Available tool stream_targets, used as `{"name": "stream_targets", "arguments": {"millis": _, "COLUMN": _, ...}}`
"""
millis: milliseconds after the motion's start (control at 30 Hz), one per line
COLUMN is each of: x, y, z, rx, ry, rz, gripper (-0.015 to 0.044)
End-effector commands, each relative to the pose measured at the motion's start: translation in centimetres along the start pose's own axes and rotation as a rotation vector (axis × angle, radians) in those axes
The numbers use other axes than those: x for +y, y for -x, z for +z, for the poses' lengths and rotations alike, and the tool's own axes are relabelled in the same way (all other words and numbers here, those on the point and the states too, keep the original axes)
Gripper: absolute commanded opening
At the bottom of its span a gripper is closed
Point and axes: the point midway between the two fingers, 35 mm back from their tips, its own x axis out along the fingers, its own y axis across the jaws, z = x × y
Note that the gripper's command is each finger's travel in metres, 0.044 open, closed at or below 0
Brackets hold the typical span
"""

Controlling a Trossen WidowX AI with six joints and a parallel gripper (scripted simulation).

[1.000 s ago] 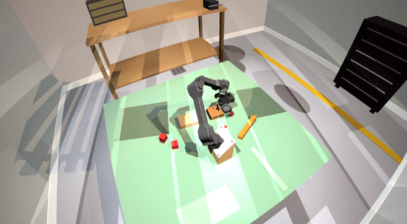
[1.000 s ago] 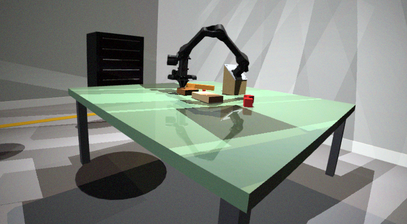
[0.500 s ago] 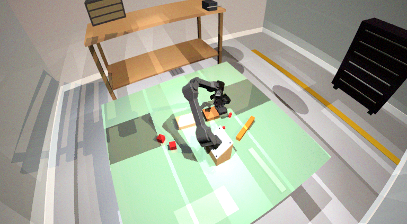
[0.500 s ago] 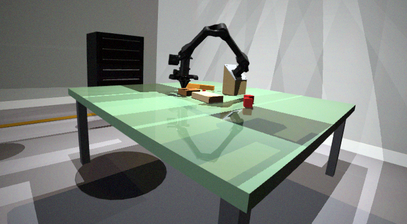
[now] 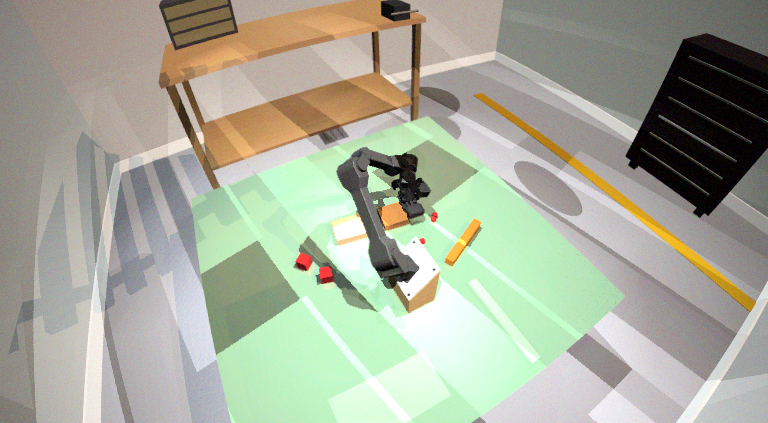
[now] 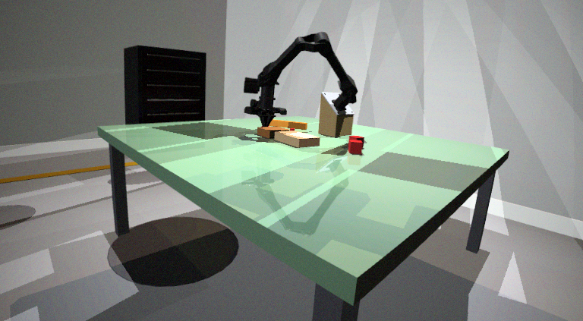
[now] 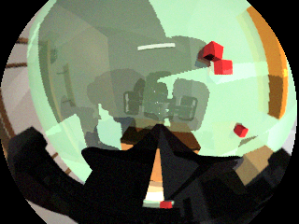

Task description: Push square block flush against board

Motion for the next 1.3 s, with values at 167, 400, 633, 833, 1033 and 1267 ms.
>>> {"name": "stream_targets", "arguments": {"millis": 167, "x": -0.7, "y": -0.6, "z": -1.9, "rx": 0.021, "ry": -0.003, "rz": -0.020, "gripper": 0.0000}}
{"name": "stream_targets", "arguments": {"millis": 400, "x": -0.7, "y": -0.6, "z": -2.1, "rx": 0.021, "ry": -0.003, "rz": -0.020, "gripper": 0.0000}}
{"name": "stream_targets", "arguments": {"millis": 633, "x": -0.5, "y": -0.6, "z": -0.9, "rx": 0.020, "ry": -0.003, "rz": -0.020, "gripper": 0.0000}}
{"name": "stream_targets", "arguments": {"millis": 833, "x": -0.3, "y": -0.6, "z": 0.0, "rx": 0.019, "ry": -0.003, "rz": -0.019, "gripper": 0.0000}}
{"name": "stream_targets", "arguments": {"millis": 1033, "x": -0.2, "y": -0.6, "z": 1.0, "rx": 0.018, "ry": -0.002, "rz": -0.019, "gripper": 0.0000}}
{"name": "stream_targets", "arguments": {"millis": 1267, "x": -0.1, "y": -0.6, "z": 2.2, "rx": 0.018, "ry": -0.002, "rz": -0.019, "gripper": 0.0000}}
